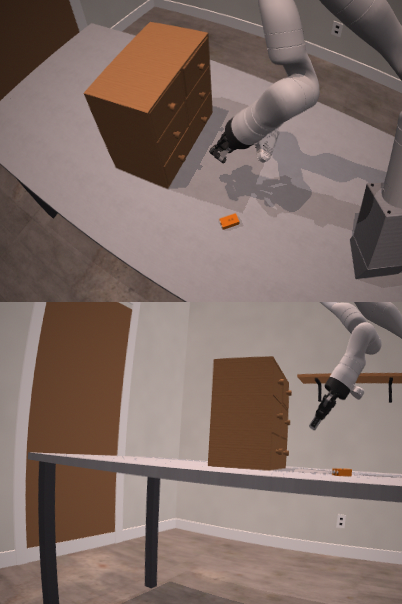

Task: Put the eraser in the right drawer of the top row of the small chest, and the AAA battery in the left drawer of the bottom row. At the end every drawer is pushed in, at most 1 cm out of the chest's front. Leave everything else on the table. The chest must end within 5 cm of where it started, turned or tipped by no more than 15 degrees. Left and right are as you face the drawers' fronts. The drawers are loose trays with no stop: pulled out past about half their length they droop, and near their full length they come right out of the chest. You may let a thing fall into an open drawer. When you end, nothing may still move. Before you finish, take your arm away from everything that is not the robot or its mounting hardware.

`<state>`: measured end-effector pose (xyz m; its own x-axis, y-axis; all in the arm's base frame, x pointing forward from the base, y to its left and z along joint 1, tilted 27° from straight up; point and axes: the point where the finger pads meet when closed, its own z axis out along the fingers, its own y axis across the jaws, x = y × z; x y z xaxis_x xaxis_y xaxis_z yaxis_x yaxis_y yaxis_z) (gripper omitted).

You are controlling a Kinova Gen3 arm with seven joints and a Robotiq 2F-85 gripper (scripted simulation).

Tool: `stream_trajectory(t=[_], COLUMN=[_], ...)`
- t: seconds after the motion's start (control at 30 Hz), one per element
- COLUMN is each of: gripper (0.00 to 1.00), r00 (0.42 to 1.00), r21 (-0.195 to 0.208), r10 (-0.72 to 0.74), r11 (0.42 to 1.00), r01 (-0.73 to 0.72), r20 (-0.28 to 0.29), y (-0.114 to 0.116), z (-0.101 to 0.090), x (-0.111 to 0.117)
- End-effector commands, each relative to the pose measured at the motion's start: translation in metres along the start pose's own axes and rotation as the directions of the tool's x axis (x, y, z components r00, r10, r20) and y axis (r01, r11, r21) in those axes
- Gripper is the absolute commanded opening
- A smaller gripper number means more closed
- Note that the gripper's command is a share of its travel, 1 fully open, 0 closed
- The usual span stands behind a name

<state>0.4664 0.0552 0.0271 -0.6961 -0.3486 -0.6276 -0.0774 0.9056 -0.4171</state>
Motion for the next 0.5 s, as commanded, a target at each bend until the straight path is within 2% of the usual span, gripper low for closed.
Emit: stream_trajectory(t=[0.0,0.47], gripper=[0.0,0.0], r00=[1.0,0.998], r21=[-0.01,-0.012], r10=[0.001,-0.002], r11=[1.0,1.0], r01=[-0.001,0.001], r20=[-0.004,-0.067], y=[0.005,0.007], z=[-0.004,-0.018], x=[-0.005,-0.004])
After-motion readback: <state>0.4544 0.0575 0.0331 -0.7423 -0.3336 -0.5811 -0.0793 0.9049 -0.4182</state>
